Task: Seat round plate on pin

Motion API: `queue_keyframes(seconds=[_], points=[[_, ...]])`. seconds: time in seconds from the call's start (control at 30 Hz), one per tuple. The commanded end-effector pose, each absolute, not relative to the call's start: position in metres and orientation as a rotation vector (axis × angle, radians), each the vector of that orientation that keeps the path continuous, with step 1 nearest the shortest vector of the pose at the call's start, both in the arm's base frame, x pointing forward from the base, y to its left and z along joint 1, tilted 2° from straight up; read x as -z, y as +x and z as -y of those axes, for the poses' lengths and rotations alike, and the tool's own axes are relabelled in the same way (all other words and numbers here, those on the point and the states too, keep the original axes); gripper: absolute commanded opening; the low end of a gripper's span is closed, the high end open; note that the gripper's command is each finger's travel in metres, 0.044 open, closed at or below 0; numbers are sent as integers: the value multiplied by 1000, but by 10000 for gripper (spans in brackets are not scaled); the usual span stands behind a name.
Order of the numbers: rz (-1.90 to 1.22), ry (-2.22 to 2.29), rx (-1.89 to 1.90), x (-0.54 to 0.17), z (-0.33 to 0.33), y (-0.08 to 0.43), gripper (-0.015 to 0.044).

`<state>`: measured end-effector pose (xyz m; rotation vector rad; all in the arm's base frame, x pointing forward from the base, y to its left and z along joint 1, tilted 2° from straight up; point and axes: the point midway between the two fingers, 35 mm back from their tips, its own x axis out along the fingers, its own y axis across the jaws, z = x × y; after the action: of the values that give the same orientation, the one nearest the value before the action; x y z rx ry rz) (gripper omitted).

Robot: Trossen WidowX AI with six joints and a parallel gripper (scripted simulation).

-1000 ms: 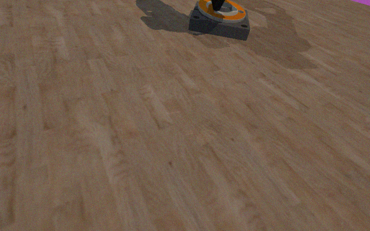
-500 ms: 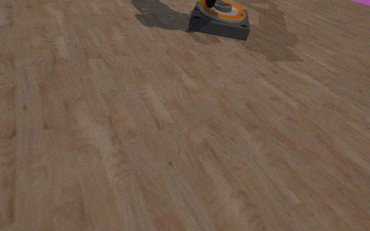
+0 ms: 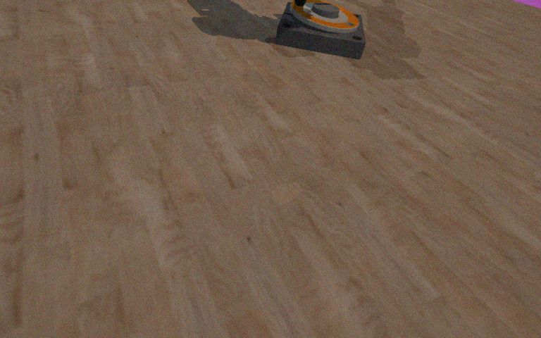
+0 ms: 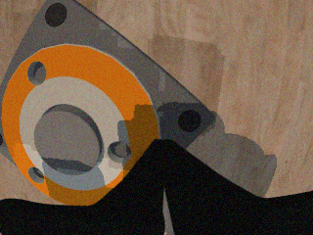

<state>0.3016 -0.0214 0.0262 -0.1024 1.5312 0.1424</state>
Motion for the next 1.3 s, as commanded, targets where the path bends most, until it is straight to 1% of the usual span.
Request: queue_keyframes(seconds=[0.0, 0.73, 1.03, 1.27], points=[[-1542, -107, -143, -24, 23, 294, 0], [-1543, -107, -144, -24, 22, 280, 0], [-1543, -107, -144, -66, 22, 277, 0], [-1542, -103, -142, -60, 22, 278, 0]])
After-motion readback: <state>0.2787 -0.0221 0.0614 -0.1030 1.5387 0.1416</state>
